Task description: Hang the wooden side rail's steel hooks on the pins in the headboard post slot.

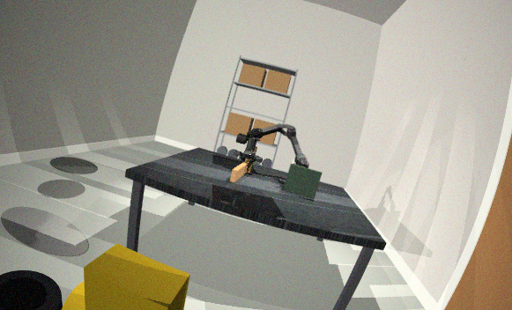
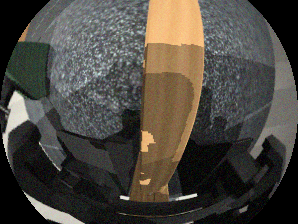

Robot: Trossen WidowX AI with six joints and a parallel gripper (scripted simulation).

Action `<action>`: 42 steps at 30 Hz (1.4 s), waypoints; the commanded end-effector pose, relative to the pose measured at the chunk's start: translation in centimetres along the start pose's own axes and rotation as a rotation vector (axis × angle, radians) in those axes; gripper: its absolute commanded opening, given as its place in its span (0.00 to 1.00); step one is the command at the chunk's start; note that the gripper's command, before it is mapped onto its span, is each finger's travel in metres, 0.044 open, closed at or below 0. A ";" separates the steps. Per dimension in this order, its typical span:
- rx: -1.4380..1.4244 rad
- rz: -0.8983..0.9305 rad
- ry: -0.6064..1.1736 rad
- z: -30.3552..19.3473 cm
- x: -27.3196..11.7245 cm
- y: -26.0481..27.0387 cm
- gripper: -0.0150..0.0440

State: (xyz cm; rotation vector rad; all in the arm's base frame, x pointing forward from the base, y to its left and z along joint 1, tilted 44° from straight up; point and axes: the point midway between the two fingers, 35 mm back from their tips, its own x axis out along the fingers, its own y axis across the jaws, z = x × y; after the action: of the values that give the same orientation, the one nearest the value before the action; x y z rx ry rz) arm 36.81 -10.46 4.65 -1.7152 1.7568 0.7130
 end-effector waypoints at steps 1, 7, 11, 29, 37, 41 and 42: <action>0.005 -0.007 0.011 -0.1 0.0 -0.1 0.25; 0.005 -0.007 0.011 -0.1 0.1 -0.1 0.25; 0.005 -0.007 0.011 -0.1 0.2 -0.1 0.25; 0.005 -0.006 0.008 0.1 -3.8 0.0 1.00; 0.005 -0.007 0.008 0.9 -3.9 0.1 1.00; 0.005 -0.007 0.007 3.1 -3.9 0.2 1.00; 0.005 -0.007 0.007 3.1 -3.9 0.2 1.00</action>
State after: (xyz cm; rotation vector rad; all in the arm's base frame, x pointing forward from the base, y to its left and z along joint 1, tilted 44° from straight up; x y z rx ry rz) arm 36.89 -6.37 6.21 -1.7211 1.7509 0.6946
